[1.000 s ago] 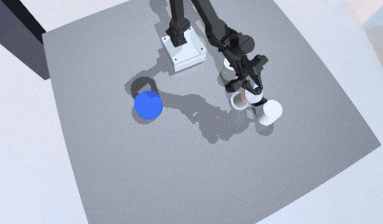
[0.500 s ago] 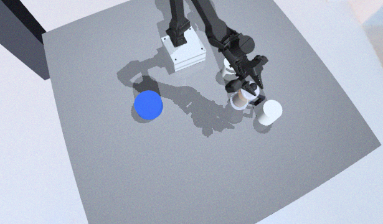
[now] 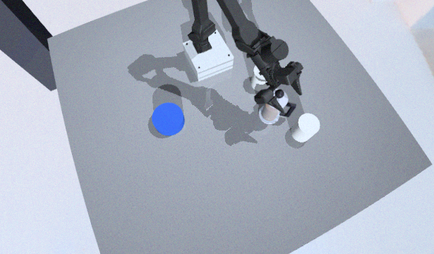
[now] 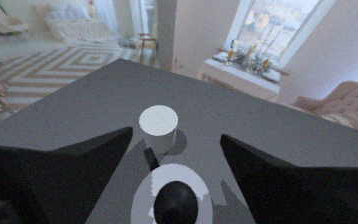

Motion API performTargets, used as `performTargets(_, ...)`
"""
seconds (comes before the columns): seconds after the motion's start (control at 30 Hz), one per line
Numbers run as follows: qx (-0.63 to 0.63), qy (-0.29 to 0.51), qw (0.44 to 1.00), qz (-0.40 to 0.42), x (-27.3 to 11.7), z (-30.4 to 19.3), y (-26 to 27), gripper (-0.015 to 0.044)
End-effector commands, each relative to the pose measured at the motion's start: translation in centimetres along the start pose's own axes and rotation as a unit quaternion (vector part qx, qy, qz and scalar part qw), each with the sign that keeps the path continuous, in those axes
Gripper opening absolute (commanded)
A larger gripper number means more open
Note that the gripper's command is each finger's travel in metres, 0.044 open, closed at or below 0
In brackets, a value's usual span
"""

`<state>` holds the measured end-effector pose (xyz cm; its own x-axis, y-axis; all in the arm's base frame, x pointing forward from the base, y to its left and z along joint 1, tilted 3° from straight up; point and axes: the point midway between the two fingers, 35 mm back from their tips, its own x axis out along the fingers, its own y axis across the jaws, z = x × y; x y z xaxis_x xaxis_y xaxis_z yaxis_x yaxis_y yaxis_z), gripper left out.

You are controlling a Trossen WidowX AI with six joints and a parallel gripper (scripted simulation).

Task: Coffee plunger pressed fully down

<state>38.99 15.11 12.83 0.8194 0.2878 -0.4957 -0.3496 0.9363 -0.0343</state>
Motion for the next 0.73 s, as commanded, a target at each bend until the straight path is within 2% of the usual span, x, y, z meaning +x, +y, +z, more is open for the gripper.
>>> performTargets(0.0, 0.0, -0.006, 1.0, -0.001, -1.8, 1.6, 0.0, 0.044)
performTargets(0.2, -0.002, 0.001, 1.0, -0.002, -7.7, 4.2, 0.0, 0.044)
performTargets(0.7, -0.002, 0.001, 1.0, -0.002, -7.7, 3.8, 0.0, 0.044)
